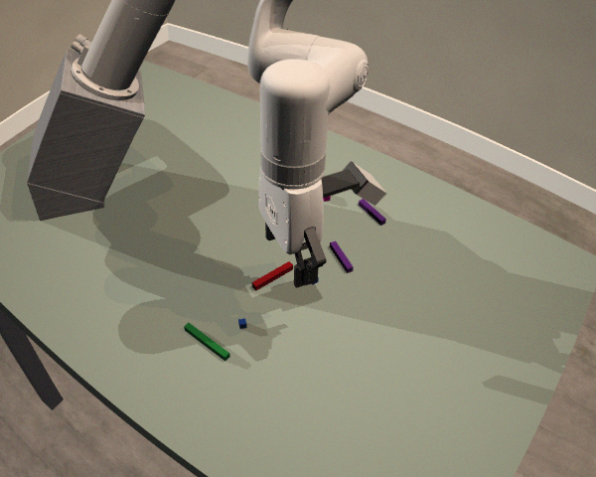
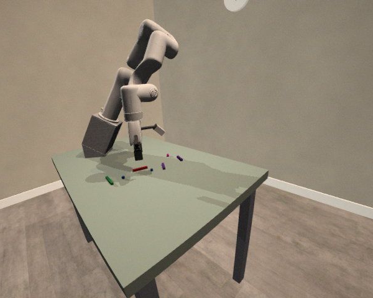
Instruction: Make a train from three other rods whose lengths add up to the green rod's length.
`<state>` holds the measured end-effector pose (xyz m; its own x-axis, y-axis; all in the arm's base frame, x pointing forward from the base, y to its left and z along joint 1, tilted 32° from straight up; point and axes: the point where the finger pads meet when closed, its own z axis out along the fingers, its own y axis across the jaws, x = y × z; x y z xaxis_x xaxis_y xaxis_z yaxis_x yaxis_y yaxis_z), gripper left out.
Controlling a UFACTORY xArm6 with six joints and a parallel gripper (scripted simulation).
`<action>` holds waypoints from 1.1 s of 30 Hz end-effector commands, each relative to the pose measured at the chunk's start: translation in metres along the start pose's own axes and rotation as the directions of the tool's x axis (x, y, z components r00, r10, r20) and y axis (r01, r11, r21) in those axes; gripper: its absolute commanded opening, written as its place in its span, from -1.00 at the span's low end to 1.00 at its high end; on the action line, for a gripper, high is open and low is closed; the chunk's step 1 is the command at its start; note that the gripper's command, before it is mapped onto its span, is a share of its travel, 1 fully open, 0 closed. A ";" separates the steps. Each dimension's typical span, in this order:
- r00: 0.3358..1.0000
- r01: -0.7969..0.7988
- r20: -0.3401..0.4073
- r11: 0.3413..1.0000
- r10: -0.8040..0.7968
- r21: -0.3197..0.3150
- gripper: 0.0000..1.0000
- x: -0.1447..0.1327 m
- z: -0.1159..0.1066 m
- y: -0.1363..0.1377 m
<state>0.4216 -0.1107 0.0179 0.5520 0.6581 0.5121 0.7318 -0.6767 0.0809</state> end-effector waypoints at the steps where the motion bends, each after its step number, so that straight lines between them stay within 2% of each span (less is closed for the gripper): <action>1: 0.995 0.098 0.000 0.995 -0.098 -0.008 1.00 0.040 0.006 -0.011; 6: 0.989 0.145 -0.003 0.989 -0.145 -0.008 1.00 0.059 0.008 -0.019; 7: 0.989 0.145 -0.003 0.989 -0.145 -0.008 -0.51 0.059 0.008 -0.019; 33: 0.989 0.145 -0.003 0.989 -0.145 -0.008 -0.51 0.059 0.008 -0.019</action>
<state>0.4422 -0.0557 0.0384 0.4394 0.7482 0.4971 0.8016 -0.5764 0.1590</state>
